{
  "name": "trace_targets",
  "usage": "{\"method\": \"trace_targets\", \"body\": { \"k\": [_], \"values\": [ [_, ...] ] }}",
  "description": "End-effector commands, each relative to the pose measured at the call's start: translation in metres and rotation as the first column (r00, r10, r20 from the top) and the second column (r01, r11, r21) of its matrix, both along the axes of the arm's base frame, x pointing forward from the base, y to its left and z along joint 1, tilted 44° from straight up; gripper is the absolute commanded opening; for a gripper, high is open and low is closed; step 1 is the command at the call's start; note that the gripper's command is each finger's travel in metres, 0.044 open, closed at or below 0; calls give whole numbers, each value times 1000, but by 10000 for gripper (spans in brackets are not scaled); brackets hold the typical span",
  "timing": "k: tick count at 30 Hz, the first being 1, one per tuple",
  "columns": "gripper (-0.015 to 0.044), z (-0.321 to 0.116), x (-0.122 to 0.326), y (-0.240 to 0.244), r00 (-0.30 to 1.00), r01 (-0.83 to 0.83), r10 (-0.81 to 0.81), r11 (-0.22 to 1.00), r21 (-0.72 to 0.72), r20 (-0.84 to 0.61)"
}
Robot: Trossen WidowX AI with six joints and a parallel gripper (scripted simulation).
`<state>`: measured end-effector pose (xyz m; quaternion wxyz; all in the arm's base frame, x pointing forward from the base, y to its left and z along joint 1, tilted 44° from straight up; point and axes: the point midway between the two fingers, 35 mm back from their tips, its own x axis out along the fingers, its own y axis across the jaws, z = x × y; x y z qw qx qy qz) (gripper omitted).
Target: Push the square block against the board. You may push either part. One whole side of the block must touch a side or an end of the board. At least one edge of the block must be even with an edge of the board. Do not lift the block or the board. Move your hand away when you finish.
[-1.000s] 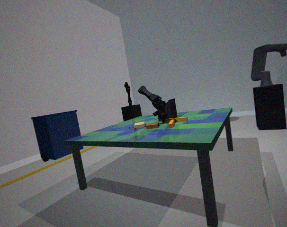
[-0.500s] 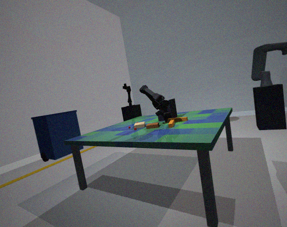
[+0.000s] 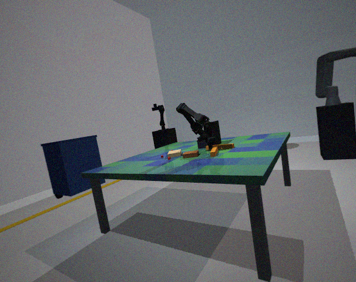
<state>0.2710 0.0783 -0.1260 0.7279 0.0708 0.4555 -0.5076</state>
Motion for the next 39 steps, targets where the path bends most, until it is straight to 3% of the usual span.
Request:
{"method": "trace_targets", "body": {
  "k": [1, 35, 39],
  "values": [
    [0, -2, -2, 0, 1000, 6, -6, 1000, 1, -1],
    [0, 26, 29, -29, 1000, 7, -7, 1000, -6, 1],
    [0, 54, 24, 4, 1000, 7, -7, 1000, -2, 1]
  ]
}}
